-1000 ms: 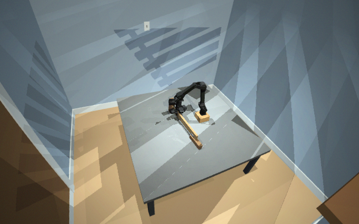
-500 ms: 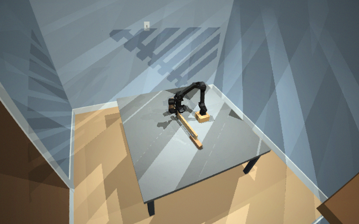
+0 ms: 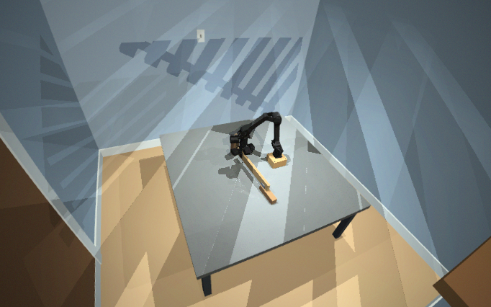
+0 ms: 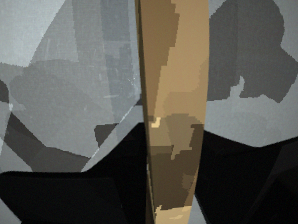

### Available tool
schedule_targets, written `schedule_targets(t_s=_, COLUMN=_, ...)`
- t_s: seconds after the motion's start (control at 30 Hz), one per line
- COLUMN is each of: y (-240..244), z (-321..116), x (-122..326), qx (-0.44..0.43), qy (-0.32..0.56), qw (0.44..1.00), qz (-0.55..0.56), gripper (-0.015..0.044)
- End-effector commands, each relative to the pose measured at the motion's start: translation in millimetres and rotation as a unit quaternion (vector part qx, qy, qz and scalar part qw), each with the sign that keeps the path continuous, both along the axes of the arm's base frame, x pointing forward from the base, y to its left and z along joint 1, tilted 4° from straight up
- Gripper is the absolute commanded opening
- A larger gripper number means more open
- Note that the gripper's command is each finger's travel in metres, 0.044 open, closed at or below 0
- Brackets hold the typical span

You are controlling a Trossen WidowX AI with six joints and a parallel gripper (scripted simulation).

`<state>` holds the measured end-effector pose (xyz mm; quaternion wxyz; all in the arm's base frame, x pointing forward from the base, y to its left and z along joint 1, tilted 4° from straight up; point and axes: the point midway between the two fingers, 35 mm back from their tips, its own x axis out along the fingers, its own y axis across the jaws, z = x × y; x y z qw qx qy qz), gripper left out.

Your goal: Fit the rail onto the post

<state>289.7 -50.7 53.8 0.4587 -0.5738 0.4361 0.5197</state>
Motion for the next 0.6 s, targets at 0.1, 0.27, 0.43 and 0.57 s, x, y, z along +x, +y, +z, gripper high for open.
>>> schedule_targets(t_s=0.1, y=-3.4, z=2.9, x=3.1, qx=-0.002, qy=-0.005, qw=1.0, qz=0.0, gripper=0.0)
schedule_targets(t_s=0.27, y=-4.9, z=3.3, x=3.3, qx=-0.002, qy=-0.005, qw=1.0, qz=0.0, gripper=0.0)
schedule_targets(t_s=0.43, y=-6.5, z=3.5, x=3.5, qx=-0.002, qy=-0.005, qw=1.0, qz=0.0, gripper=0.0)
schedule_targets(t_s=0.57, y=-7.8, z=3.4, x=3.7, qx=-0.002, qy=-0.005, qw=1.0, qz=0.0, gripper=0.0)
